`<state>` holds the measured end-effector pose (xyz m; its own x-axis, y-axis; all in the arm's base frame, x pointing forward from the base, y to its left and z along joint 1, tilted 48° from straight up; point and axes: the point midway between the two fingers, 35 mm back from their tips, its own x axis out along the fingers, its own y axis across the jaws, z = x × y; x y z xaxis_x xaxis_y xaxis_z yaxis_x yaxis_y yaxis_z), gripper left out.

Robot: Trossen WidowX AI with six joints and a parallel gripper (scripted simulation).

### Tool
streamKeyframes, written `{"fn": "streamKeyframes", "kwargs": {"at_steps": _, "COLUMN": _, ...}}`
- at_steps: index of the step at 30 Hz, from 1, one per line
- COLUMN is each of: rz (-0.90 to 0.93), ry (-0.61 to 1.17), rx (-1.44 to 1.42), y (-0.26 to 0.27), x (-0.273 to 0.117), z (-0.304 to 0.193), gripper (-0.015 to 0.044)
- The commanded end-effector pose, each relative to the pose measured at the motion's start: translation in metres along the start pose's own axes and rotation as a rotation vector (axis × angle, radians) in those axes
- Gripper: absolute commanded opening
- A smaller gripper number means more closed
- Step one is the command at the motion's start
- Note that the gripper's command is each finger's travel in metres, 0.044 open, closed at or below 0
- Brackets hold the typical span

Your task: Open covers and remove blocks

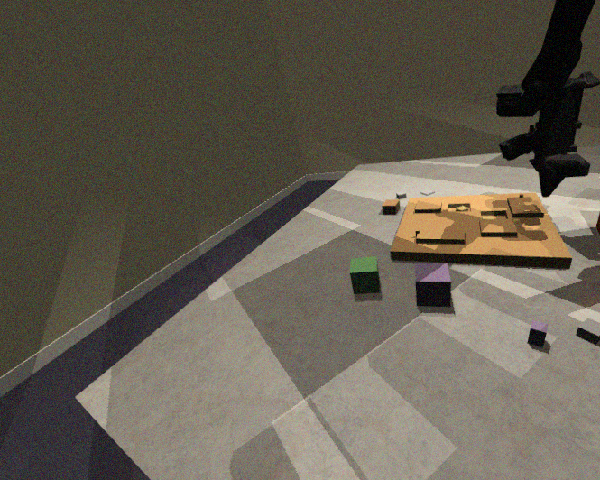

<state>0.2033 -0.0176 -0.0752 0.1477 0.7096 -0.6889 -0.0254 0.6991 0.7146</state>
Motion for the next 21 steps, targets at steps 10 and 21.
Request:
{"fn": "streamKeyframes", "kwargs": {"at_steps": 10, "rz": 0.013, "ry": 0.01, "rx": 0.013, "y": 0.002, "x": 0.017, "z": -0.005, "gripper": 0.0}}
{"fn": "streamKeyframes", "kwargs": {"at_steps": 21, "rz": 0.015, "ry": 0.01, "rx": 0.013, "y": 0.003, "x": 0.027, "z": -0.006, "gripper": 0.0}}
